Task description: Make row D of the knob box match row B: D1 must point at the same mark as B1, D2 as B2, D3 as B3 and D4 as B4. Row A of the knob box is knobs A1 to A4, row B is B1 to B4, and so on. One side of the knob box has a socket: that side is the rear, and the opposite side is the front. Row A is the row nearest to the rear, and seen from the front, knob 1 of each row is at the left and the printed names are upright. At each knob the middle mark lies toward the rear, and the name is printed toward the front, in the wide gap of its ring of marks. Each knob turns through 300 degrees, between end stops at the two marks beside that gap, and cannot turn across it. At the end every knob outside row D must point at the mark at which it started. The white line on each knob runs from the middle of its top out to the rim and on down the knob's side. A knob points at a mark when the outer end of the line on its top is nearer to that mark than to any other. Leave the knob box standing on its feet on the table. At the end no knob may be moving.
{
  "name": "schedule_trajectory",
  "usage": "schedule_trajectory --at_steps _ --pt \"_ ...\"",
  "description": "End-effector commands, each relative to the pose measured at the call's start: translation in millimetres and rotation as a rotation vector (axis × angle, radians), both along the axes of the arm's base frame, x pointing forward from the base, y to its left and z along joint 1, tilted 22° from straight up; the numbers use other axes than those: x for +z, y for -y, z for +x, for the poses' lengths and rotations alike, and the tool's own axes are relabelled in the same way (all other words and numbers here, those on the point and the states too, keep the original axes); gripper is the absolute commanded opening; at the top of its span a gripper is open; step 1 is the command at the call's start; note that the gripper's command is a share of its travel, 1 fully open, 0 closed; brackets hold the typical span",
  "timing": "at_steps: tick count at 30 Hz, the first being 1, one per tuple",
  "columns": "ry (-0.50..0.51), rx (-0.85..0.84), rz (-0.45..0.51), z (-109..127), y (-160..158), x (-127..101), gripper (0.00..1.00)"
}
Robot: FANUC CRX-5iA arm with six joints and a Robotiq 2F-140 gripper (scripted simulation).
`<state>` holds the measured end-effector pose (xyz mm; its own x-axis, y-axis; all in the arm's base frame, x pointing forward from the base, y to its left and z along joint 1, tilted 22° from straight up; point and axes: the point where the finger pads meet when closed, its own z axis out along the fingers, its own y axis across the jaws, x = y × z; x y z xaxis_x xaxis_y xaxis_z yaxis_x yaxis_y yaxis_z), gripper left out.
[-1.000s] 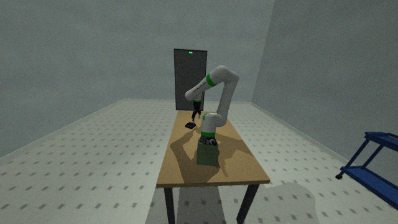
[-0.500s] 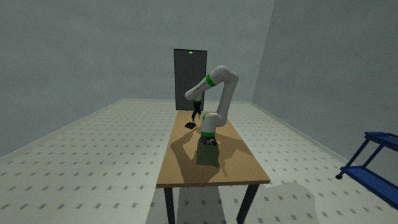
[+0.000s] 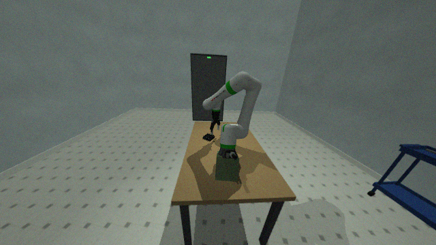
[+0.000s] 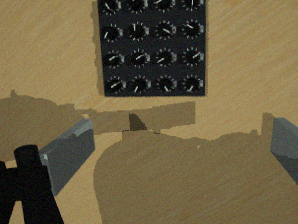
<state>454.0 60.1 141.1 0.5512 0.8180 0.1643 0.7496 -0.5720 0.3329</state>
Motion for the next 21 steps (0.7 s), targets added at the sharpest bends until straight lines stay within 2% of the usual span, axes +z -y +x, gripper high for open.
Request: schedule_trajectory --at_steps 1,17,21 --pt "0.000 0.000 0.000 0.1 -0.1 0.2 1.00" --pt "0.001 -0.002 0.001 0.5 -0.6 0.5 1.00" --pt "0.003 -0.043 0.017 8.5 -10.1 6.9 1.00"
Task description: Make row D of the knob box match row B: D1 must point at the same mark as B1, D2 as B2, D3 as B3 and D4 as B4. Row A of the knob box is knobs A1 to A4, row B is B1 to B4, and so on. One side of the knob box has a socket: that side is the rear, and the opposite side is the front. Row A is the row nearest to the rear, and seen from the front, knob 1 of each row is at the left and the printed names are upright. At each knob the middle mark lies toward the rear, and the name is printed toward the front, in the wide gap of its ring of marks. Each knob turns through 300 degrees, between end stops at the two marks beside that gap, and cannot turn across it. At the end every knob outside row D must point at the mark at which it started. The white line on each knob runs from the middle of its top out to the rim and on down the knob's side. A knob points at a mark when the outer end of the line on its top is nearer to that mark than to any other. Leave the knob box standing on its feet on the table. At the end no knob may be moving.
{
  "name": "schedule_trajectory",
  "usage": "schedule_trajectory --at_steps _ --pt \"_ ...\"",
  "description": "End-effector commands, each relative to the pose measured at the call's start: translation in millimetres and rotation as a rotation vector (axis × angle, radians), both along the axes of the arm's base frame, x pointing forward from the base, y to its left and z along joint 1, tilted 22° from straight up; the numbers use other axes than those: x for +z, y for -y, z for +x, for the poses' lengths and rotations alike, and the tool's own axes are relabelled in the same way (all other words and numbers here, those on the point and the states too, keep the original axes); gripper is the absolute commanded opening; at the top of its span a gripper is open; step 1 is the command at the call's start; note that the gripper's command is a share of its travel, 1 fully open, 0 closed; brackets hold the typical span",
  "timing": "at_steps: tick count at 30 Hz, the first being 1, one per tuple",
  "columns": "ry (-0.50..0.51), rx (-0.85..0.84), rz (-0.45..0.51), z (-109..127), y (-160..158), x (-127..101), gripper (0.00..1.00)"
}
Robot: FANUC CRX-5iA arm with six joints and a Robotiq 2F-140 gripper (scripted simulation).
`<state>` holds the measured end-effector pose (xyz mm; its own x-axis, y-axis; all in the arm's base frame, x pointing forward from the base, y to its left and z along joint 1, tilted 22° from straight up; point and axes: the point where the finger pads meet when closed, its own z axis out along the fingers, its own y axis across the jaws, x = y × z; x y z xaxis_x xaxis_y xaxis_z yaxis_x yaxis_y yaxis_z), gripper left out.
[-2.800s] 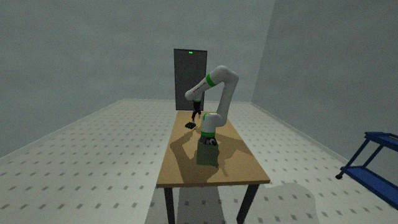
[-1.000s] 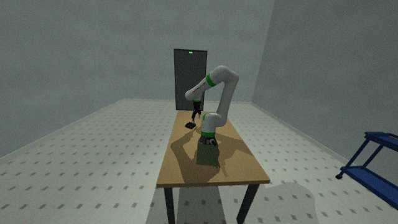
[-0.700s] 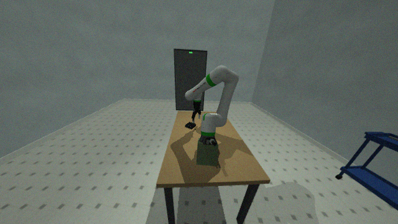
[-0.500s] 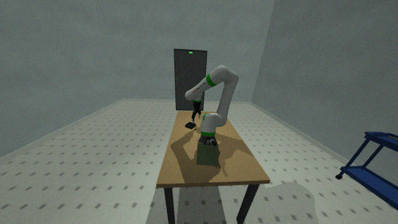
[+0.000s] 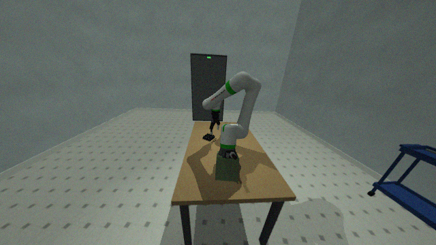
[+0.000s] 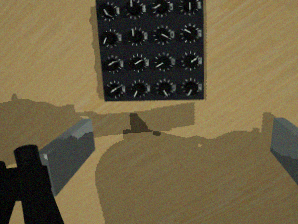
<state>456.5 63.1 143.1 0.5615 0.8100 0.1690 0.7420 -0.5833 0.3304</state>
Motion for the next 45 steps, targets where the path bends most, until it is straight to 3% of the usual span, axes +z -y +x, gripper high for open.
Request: schedule_trajectory --at_steps 1,6,9,10,45 --pt "0.005 -0.073 0.029 14 -17 11 1.00" --pt "0.015 -0.218 0.086 41 -53 31 1.00" --pt "0.016 -0.238 0.094 45 -58 34 1.00" --pt "0.016 -0.238 0.094 45 -58 34 0.12" --pt "0.016 -0.238 0.094 45 -58 34 0.12"
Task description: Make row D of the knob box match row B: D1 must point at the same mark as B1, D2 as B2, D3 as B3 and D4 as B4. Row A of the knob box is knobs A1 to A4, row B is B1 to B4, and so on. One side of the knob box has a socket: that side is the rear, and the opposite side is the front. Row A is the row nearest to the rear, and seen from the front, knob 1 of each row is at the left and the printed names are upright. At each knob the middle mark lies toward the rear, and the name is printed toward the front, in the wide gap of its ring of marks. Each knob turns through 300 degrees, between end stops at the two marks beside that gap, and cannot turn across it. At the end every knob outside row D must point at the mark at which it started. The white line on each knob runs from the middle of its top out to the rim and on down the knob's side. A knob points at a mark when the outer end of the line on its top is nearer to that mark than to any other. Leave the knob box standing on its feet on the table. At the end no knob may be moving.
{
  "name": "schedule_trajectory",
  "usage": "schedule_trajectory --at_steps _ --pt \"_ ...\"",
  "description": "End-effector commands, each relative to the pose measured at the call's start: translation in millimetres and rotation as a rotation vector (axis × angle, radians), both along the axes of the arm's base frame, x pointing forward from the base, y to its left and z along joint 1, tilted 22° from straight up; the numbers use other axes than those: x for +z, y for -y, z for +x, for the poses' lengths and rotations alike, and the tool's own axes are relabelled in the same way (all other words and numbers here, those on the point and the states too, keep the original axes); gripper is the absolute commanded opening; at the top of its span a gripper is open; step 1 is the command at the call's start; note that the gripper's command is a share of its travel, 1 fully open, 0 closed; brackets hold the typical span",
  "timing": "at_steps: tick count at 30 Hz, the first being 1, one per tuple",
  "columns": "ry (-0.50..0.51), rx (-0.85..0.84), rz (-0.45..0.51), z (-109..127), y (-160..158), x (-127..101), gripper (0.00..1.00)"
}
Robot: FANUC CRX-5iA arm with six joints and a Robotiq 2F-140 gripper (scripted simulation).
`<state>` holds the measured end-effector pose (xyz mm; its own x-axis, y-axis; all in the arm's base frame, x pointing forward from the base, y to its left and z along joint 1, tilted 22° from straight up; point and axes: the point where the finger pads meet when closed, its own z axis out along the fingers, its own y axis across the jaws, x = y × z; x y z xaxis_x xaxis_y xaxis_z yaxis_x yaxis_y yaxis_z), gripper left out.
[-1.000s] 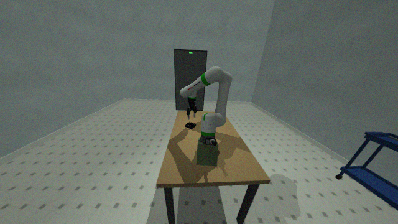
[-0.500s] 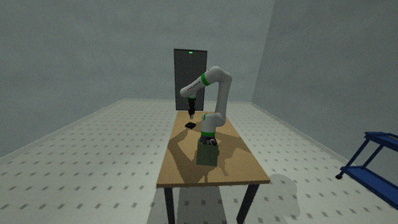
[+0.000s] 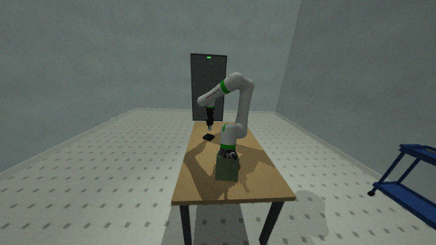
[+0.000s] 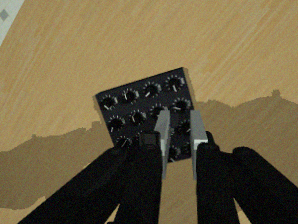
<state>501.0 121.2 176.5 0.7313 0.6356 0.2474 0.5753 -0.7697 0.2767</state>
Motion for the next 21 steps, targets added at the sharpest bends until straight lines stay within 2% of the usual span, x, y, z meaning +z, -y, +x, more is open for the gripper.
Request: schedule_trajectory --at_steps 1,21 --pt "0.000 0.000 0.000 0.1 -0.1 0.2 0.12" --pt "0.000 0.000 0.000 3.6 0.3 -8.2 0.12"
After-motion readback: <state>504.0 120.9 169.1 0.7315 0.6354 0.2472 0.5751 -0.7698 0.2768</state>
